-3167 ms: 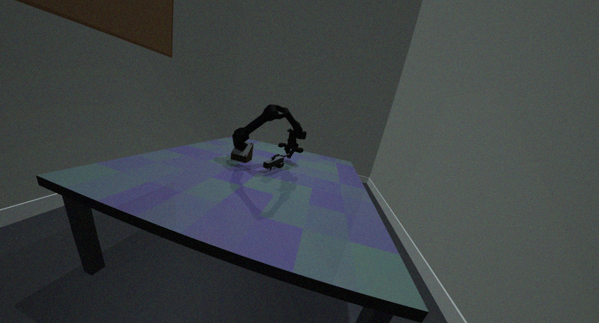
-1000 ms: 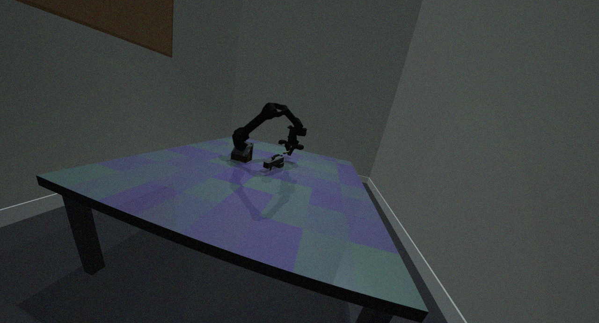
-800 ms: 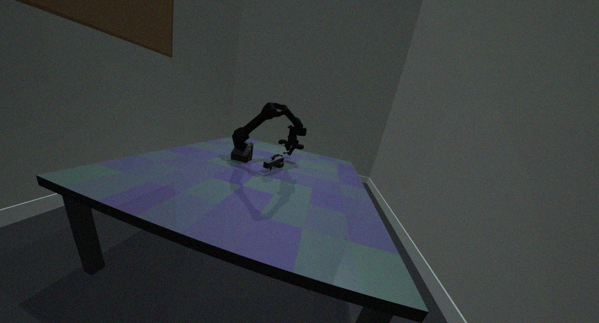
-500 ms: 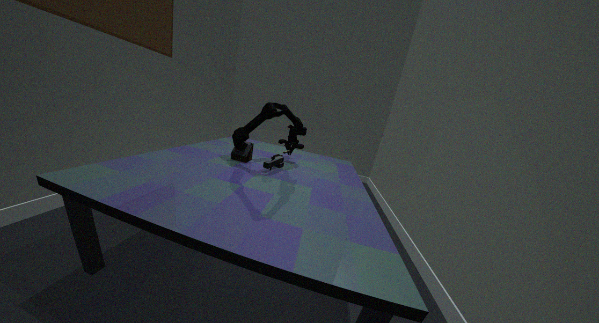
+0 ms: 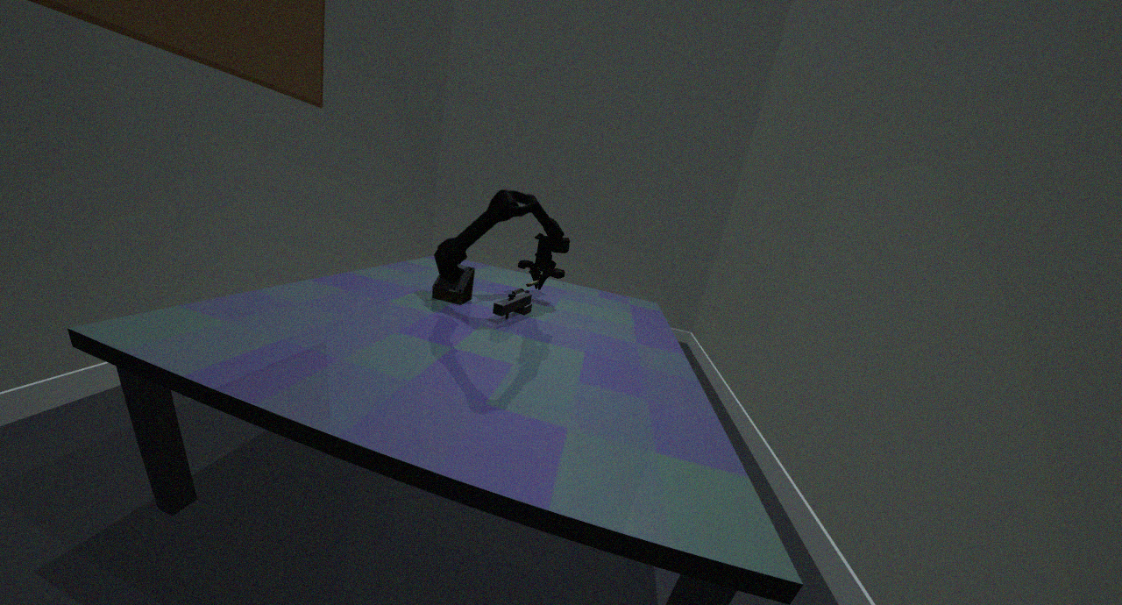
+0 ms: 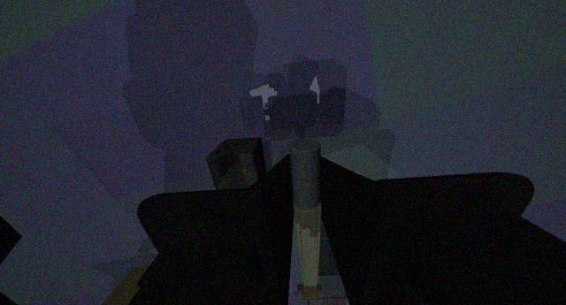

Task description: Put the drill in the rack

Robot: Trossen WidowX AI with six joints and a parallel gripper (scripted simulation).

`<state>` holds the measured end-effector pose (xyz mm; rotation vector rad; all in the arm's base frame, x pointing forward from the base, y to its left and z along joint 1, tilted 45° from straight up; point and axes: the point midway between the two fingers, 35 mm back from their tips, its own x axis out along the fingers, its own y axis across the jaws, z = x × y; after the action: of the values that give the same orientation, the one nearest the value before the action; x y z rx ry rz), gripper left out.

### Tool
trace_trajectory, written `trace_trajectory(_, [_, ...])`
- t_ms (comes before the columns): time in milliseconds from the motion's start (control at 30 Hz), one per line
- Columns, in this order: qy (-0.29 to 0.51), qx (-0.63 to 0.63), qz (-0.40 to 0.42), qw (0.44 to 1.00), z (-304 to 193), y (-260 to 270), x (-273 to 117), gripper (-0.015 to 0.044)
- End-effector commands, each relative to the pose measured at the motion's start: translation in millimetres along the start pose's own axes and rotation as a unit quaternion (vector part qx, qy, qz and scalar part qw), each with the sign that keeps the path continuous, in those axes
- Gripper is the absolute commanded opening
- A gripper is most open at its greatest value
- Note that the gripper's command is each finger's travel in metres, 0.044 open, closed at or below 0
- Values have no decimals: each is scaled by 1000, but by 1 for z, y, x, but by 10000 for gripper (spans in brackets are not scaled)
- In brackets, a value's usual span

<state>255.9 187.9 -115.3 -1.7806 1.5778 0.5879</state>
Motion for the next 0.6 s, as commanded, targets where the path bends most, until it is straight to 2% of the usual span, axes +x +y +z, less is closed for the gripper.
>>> trace_trajectory(0, [-1, -1, 0, 1000, 2, 8, 0, 0])
trace_trajectory(567, [-2, -1, 1, 1000, 8, 34, 1, 0])
